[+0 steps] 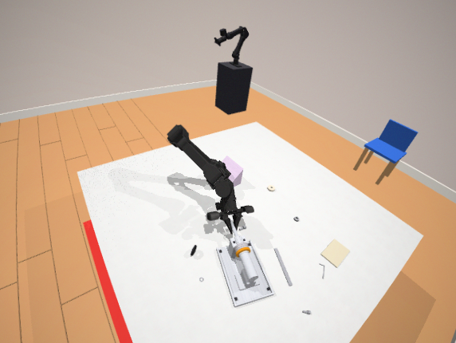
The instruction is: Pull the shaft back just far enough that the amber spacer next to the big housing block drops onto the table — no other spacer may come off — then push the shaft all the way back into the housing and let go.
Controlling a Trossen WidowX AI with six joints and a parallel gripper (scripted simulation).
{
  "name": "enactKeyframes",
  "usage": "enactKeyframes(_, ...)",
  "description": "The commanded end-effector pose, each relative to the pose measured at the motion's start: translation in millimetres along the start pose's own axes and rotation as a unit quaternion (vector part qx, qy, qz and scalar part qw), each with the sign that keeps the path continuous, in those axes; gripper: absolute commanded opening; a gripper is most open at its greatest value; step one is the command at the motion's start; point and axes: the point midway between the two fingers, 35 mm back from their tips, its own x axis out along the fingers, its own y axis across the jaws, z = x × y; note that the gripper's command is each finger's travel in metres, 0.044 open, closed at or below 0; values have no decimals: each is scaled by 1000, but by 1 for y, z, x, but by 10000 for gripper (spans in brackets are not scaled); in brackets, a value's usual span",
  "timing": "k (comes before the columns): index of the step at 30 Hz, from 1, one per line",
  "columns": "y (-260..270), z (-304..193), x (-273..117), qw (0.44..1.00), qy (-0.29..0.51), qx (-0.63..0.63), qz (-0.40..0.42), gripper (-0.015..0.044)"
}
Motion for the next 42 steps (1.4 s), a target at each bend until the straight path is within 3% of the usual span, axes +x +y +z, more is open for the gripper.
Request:
enactKeyframes(1,1,1,-1,1000,0,3,1,0)
enactKeyframes(42,1,4,-4,1000,0,2,1,0)
